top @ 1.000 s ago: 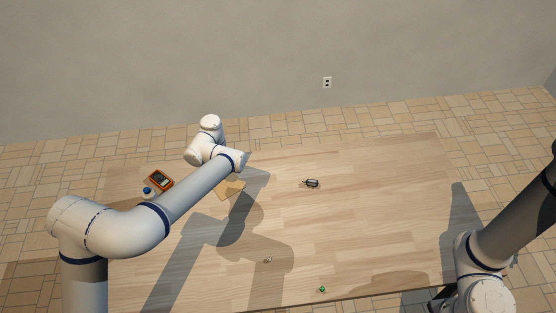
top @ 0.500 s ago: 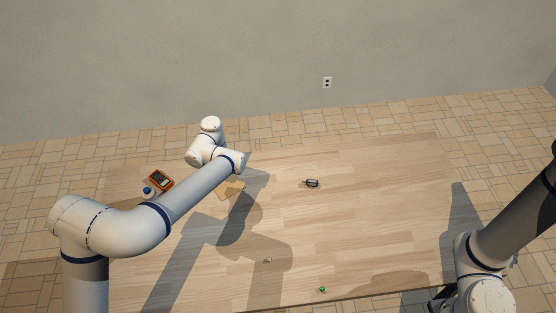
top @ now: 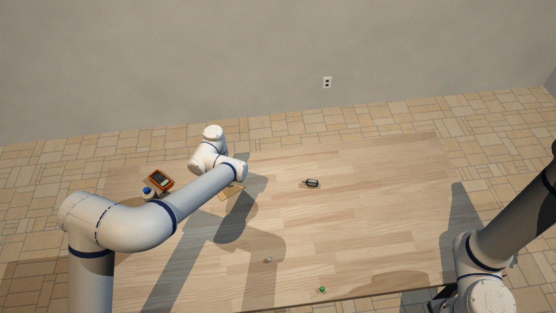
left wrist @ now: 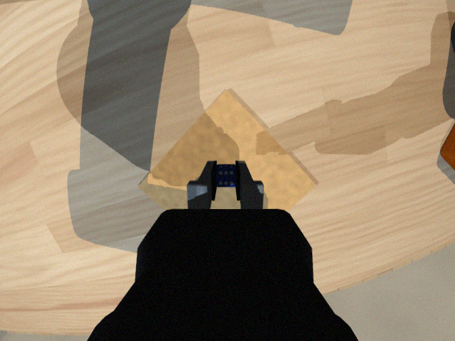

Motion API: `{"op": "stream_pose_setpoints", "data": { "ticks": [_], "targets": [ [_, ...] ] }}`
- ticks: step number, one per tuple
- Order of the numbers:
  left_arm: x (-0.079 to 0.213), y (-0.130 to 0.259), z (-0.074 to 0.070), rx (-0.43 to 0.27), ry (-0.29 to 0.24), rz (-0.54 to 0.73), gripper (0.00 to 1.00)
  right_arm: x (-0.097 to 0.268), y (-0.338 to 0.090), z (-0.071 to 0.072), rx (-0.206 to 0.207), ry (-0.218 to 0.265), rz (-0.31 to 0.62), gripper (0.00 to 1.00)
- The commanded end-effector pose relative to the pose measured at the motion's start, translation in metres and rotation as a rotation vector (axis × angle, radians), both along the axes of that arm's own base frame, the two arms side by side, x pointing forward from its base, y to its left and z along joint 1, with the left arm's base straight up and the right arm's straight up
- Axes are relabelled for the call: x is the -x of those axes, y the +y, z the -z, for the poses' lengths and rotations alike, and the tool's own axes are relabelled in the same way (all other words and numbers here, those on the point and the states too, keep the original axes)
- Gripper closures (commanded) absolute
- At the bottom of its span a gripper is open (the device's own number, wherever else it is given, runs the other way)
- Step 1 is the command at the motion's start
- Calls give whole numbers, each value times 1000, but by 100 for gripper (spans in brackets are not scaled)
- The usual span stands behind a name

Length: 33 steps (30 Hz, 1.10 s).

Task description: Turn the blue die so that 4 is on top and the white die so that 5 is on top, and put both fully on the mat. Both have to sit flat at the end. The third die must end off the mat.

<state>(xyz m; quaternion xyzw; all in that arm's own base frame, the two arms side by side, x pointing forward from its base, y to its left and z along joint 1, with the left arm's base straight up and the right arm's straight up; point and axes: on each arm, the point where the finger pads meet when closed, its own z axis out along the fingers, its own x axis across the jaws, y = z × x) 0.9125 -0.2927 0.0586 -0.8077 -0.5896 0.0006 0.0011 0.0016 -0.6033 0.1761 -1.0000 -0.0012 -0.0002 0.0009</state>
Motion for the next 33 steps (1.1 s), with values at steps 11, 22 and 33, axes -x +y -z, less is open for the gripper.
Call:
{"op": "stream_pose_setpoints", "data": {
  "ticks": [11, 22, 33],
  "targets": [
    [-1, 0, 30, 1, -2, 0, 66, 0, -1, -1, 2, 0, 0, 0],
    [-1, 0, 31, 1, -2, 0, 66, 0, -1, -1, 2, 0, 0, 0],
    [-1, 0, 31, 1, -2, 0, 66, 0, -1, -1, 2, 0, 0, 0]
  ]
}}
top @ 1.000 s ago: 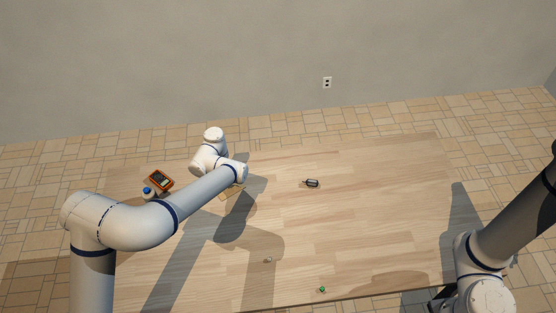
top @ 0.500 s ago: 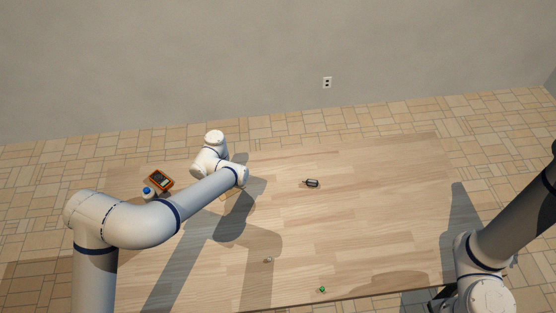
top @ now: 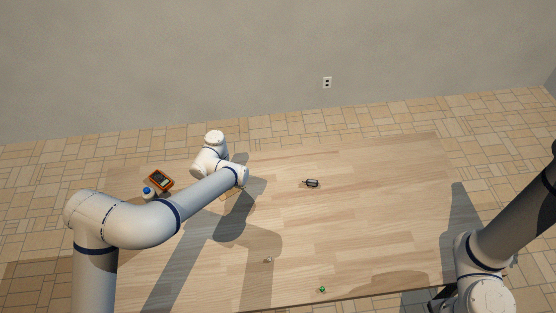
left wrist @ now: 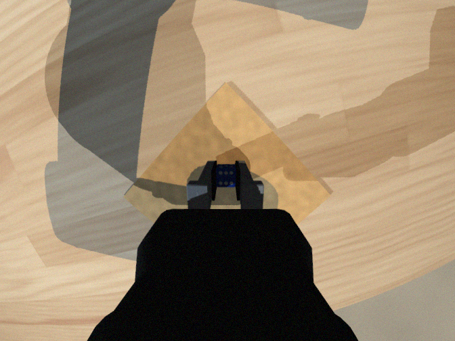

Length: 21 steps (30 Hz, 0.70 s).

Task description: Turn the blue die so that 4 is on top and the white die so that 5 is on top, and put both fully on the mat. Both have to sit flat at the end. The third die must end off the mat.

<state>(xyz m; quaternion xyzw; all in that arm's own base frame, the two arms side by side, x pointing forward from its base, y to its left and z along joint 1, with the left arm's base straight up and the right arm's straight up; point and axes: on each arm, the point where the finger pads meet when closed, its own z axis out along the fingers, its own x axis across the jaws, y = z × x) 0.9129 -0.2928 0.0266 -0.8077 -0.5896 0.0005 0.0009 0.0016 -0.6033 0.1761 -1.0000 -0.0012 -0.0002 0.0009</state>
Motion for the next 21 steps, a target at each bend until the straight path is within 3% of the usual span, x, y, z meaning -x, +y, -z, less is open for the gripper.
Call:
{"op": "stream_pose_setpoints", "data": {
  "ticks": [1, 21],
  "targets": [
    [-1, 0, -1, 1, -2, 0, 66, 0, -1, -1, 2, 0, 0, 0],
    [-1, 0, 3, 1, -2, 0, 66, 0, -1, -1, 2, 0, 0, 0]
  ]
}}
